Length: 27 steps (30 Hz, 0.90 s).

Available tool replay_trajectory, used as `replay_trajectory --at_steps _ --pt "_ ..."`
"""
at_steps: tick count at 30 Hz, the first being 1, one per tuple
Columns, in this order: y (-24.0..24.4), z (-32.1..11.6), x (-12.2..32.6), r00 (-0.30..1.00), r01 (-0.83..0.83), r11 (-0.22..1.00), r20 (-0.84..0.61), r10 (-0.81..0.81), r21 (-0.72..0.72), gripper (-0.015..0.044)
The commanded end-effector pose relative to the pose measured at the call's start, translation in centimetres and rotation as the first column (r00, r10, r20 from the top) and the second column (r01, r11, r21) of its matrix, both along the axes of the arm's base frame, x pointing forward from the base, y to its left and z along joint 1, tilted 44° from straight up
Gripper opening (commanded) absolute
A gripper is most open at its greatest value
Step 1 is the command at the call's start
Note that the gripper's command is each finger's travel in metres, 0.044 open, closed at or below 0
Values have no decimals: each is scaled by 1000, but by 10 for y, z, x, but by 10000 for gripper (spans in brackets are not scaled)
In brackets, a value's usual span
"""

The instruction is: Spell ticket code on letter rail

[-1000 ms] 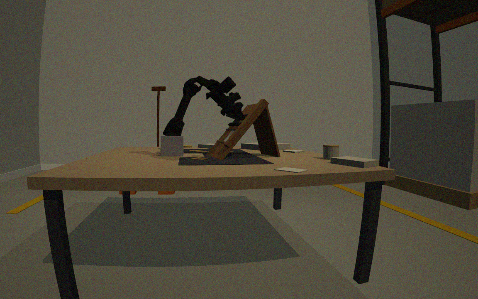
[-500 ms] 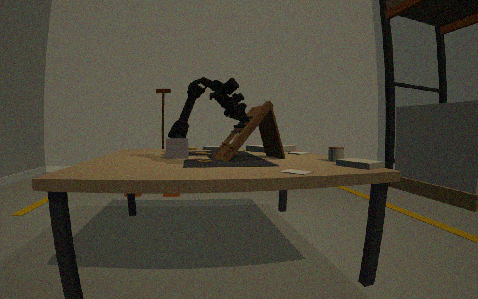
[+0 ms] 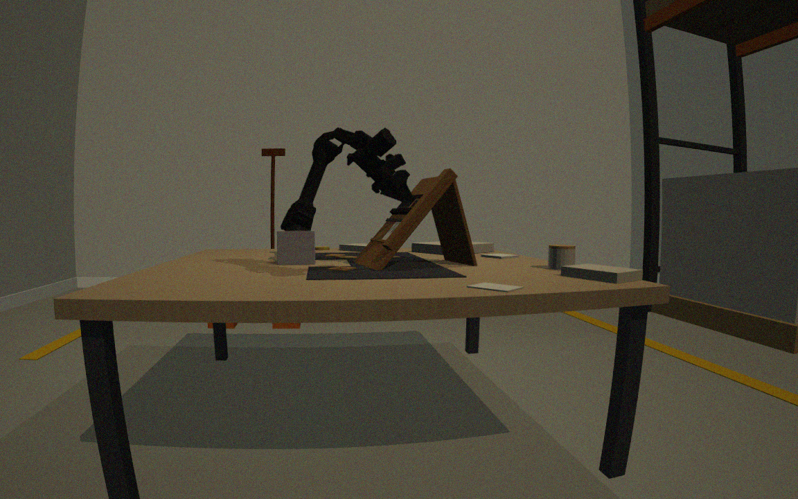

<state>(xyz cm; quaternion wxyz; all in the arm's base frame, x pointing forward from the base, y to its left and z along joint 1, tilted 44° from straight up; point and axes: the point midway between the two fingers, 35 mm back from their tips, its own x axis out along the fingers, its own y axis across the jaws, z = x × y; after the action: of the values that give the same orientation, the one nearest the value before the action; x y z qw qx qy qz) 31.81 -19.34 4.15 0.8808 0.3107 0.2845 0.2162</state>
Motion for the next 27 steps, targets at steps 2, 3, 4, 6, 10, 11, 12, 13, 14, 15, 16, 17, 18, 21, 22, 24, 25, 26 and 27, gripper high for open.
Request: replay_trajectory --at_steps 2,3,4,6,10,11,12,13,14,15,16,17,18,21,22,24,25,26,27 --pt "-2 1 -3 1000 1 1000 7 -1 -2 295" --pt "-2 1 -3 1000 1 1000 7 -1 -2 295" --pt "-3 2 -4 1000 1 1000 7 -1 -2 295" --pt "-3 2 -5 1000 1 1000 7 -1 -2 295" --pt "-4 2 -7 1000 1 1000 7 -1 -2 295" --pt "-4 2 -8 1000 1 1000 7 -1 -2 295" --pt "-5 2 -8 1000 1 1000 7 -1 -2 295" --pt "-5 3 -9 1000 1 1000 7 -1 -2 295" --pt "-5 3 -9 1000 1 1000 7 -1 -2 295" --pt "-5 3 -10 1000 1 1000 7 -1 -2 295" --pt "-6 3 -10 1000 1 1000 7 -1 -2 295" --pt "-6 3 -11 1000 1 1000 7 -1 -2 295" --pt "-6 3 -11 1000 1 1000 7 -1 -2 295" --pt "-7 4 -12 1000 1 1000 7 -1 -2 295" --pt "-7 4 -13 1000 1 1000 7 -1 -2 295" --pt "-8 5 -14 1000 1 1000 7 -1 -2 295" --pt "-8 5 -14 1000 1 1000 7 -1 -2 295" --pt "-8 5 -14 1000 1 1000 7 -1 -2 295" --pt "-8 5 -15 1000 1 1000 7 -1 -2 295"
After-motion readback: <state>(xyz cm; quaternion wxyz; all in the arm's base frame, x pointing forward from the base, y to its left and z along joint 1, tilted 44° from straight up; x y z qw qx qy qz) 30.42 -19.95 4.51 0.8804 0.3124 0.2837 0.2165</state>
